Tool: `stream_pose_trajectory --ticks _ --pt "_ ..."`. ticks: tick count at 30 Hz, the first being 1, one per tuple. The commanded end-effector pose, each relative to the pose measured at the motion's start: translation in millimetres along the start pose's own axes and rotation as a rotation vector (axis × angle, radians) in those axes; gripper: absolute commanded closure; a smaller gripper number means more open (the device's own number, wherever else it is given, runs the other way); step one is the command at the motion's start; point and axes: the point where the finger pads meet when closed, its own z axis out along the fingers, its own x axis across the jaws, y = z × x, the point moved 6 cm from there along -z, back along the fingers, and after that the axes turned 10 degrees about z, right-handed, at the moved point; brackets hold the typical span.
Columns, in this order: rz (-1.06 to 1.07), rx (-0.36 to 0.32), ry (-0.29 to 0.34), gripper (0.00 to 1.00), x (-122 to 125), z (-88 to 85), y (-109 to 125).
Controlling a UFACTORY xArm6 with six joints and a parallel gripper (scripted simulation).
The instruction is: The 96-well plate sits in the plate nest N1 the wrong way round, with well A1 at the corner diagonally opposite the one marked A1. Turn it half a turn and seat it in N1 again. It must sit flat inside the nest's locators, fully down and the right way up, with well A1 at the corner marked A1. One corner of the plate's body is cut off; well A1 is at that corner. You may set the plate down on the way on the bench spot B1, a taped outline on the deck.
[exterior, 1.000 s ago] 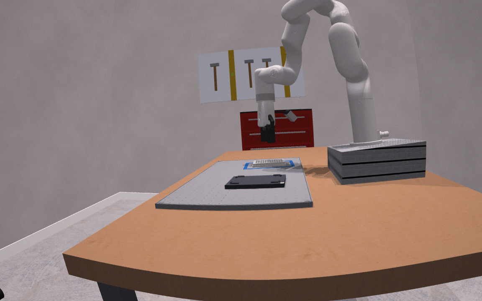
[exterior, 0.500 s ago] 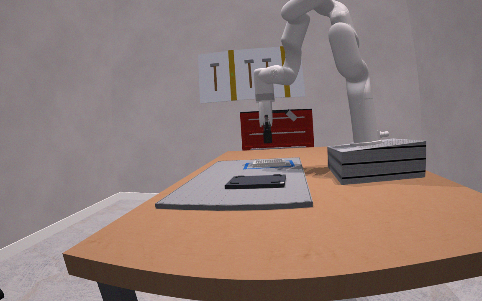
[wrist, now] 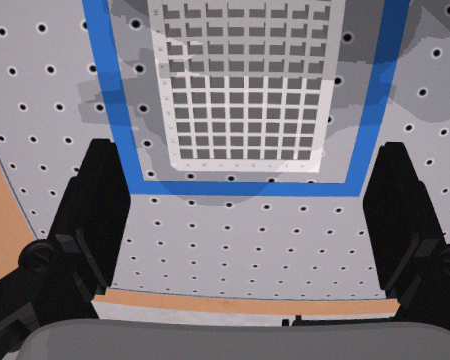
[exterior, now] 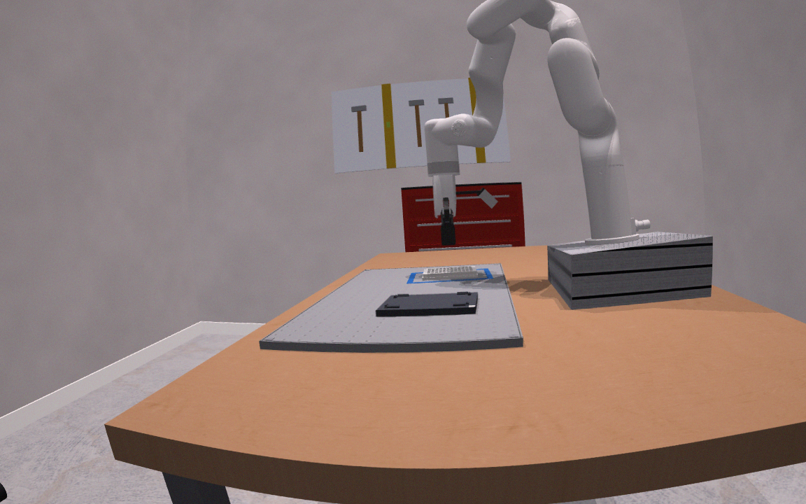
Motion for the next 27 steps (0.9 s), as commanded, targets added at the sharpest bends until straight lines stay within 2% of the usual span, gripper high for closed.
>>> stream_pose_trajectory --ticks 1,27 --pt "0.0 -0.005 -0.002 0.0 -1 3.8 2" --pt "0.0 -0.005 -0.002 0.0 -1 43.9 2"
